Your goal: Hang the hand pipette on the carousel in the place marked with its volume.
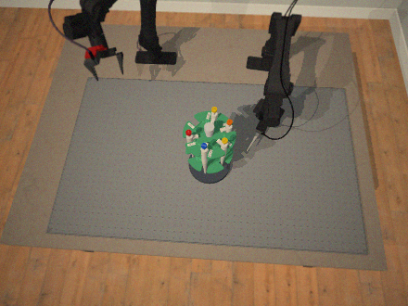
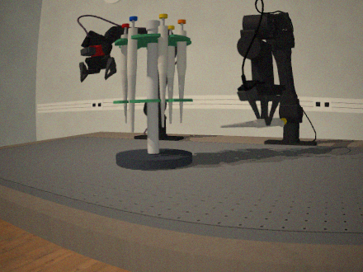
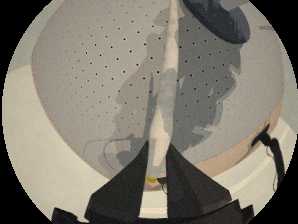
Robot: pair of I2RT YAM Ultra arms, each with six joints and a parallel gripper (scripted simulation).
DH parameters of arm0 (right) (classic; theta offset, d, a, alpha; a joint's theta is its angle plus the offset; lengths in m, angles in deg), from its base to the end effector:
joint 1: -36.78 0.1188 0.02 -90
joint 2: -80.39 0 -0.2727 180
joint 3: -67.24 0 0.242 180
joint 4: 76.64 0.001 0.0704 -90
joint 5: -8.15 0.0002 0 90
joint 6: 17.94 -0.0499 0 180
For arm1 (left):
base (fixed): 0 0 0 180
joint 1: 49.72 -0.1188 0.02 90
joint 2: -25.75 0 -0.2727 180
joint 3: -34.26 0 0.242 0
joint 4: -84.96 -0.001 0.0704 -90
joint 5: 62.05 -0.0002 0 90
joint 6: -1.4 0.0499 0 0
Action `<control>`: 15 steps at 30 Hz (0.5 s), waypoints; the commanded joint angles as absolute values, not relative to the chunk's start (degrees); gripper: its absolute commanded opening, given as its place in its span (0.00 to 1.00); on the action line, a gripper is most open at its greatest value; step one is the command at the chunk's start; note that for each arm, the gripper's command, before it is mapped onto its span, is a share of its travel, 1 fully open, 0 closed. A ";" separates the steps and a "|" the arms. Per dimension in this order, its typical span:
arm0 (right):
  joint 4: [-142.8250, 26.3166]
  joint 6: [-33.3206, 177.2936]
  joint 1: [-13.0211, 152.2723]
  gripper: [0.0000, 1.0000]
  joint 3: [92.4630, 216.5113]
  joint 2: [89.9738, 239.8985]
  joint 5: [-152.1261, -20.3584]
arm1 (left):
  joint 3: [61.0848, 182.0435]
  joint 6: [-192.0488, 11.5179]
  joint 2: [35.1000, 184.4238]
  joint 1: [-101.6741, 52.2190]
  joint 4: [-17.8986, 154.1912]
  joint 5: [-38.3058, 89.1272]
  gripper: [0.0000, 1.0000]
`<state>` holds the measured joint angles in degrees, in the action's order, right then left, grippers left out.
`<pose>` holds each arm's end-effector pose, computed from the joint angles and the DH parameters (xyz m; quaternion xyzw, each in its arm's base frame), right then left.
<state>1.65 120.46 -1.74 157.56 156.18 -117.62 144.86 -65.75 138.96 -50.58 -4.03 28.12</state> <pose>0.2036 -0.1235 0.3443 -0.1493 0.9174 0.0685 0.3625 0.3656 0.0066 0.2382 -0.1907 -0.9815 0.0014 0.0140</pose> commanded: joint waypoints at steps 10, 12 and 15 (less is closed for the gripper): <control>0.88 121.14 -2.28 1.00 158.45 155.85 -118.95 | 140.55 -38.89 134.03 -54.50 -2.26 28.33 0.12; 0.88 121.14 -2.28 1.00 158.45 155.85 -118.95 | 142.23 -34.75 133.65 -54.43 -2.02 28.54 0.12; 0.88 121.14 -2.28 1.00 158.45 155.85 -118.95 | 142.42 -33.27 133.53 -54.69 -1.85 28.03 0.12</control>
<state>1.65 120.46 -1.74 157.56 156.18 -117.62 140.88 -39.04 136.05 -54.06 -3.26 28.27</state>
